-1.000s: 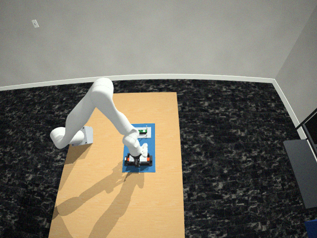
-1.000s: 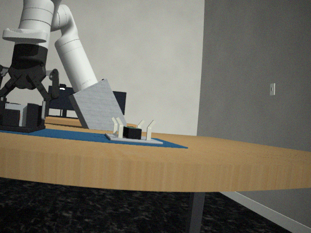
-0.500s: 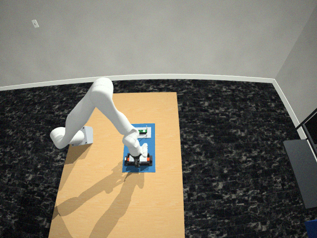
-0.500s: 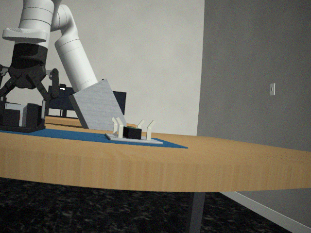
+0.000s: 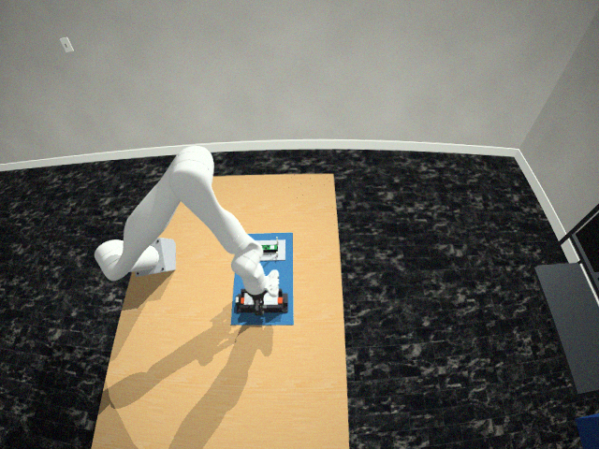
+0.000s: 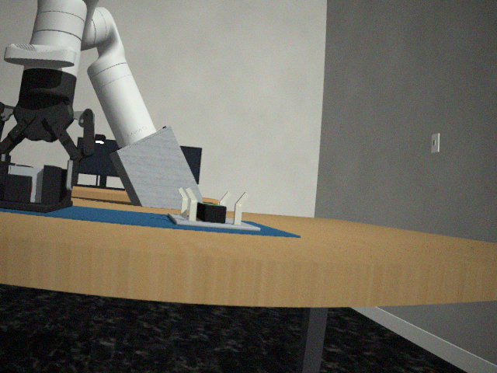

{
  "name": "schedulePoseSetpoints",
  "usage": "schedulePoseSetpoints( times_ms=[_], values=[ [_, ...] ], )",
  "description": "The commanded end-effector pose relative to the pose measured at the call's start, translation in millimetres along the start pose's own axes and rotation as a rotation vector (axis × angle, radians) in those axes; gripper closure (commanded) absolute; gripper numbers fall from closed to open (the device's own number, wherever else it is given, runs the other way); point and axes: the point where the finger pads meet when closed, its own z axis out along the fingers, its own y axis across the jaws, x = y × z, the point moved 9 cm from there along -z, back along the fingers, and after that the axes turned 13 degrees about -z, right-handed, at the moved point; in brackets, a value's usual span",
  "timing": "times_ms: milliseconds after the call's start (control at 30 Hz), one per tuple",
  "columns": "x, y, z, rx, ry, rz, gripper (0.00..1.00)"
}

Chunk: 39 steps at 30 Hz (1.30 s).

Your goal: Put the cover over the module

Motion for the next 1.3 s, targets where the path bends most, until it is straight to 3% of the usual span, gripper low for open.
schedulePoseSetpoints(
  times_ms=[0,133,167,1267],
  values=[
    [0.6,-0.2,-0.7,0.000,0.002,-0.001,0.00],
    [0.6,-0.2,-0.7,0.000,0.002,-0.001,0.00],
    [0.5,-0.2,-0.6,0.000,0.002,0.000,0.30],
    [0.5,-0.2,-0.6,0.000,0.002,0.000,0.30]
  ],
)
